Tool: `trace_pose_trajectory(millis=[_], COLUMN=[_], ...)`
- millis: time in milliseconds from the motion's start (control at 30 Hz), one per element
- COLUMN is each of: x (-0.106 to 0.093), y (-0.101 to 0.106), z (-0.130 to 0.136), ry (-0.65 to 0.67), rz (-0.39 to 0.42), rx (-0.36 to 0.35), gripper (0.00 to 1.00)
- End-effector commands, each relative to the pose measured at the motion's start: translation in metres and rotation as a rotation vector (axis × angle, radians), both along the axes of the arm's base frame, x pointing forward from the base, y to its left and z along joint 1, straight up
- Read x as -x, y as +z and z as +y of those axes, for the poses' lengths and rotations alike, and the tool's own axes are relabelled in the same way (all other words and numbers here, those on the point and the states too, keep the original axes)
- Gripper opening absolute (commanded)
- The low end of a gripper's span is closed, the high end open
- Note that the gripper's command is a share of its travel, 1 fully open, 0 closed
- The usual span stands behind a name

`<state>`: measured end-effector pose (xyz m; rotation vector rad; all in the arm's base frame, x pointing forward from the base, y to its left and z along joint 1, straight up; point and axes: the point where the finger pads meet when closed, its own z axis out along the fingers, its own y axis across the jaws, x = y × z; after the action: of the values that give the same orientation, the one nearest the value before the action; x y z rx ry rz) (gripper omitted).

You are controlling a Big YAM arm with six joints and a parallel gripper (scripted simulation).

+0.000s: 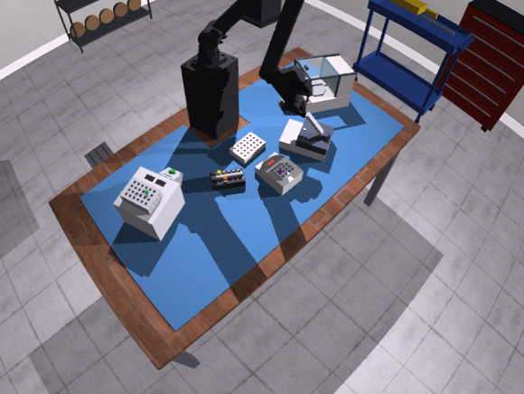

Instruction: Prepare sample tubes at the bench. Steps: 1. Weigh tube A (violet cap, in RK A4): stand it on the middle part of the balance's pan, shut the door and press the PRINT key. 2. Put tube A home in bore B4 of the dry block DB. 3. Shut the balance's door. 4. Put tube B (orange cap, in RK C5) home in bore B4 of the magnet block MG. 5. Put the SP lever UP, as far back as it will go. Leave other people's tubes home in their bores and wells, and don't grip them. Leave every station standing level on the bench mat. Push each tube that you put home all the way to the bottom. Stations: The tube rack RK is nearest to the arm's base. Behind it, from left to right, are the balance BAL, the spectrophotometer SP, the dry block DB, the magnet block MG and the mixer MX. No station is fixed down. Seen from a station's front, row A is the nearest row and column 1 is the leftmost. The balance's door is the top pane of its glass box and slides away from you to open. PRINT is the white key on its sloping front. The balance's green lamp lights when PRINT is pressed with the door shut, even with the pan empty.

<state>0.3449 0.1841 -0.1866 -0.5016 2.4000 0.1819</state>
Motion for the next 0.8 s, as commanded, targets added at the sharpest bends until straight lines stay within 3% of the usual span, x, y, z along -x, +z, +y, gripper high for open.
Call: trace_pose_trajectory(millis=[0, 767], x=[-0.004, -0.02], y=[0.007, 0.021], z=[0.0, 0.006], ry=[-0.005, -0.001], rz=[-0.007, -0.017], rx=[-0.004, -0.005], gripper=[0.0, 0.0])
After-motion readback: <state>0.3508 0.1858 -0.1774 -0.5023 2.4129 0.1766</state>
